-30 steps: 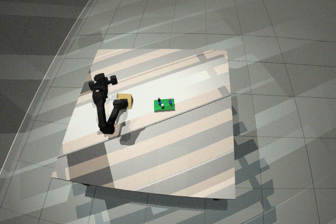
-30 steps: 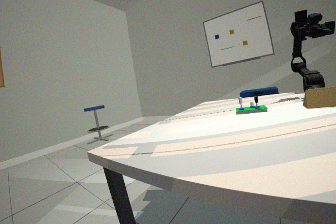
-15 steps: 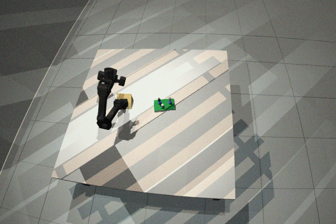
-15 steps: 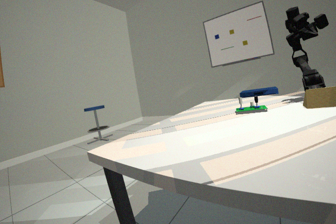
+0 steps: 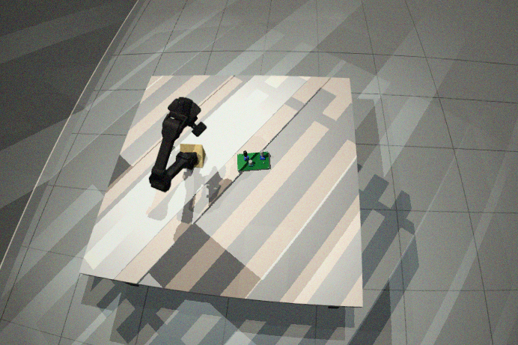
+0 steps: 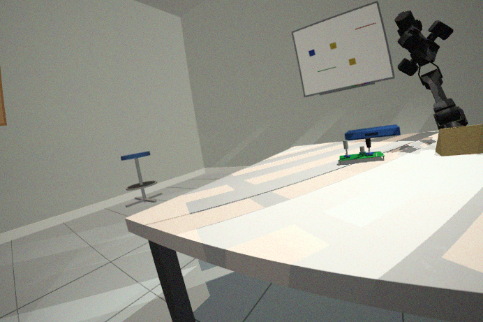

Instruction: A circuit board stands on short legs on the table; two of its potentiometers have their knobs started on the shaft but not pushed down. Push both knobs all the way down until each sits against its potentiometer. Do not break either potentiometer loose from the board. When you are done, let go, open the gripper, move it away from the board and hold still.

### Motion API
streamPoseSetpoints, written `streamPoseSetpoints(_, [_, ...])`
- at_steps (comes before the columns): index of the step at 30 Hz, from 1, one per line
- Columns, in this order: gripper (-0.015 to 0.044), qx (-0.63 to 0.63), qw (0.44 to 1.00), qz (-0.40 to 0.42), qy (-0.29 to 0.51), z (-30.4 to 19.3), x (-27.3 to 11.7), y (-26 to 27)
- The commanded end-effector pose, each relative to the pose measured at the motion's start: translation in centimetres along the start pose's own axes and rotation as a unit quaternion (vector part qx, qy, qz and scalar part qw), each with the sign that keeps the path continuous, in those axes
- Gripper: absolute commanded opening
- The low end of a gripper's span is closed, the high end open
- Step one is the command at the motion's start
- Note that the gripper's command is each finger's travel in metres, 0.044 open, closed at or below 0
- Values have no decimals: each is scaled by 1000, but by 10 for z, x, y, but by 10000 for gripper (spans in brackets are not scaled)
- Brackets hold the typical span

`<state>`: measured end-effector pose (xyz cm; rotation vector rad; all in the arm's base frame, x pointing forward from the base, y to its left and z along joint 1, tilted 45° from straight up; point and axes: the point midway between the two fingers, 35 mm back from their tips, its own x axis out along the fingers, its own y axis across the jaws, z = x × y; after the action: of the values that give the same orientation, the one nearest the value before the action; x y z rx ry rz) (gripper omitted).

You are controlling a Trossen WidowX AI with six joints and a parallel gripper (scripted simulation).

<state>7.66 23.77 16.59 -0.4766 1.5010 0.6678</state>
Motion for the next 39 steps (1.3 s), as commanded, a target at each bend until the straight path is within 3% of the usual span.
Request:
streamPoseSetpoints(1, [0,56,998,-23,2,11,5,-13])
streamPoseSetpoints(20, [0,333,930,-157,7,51,30,-95])
streamPoseSetpoints(39, [0,563,766,-310,-13,66,49,-187])
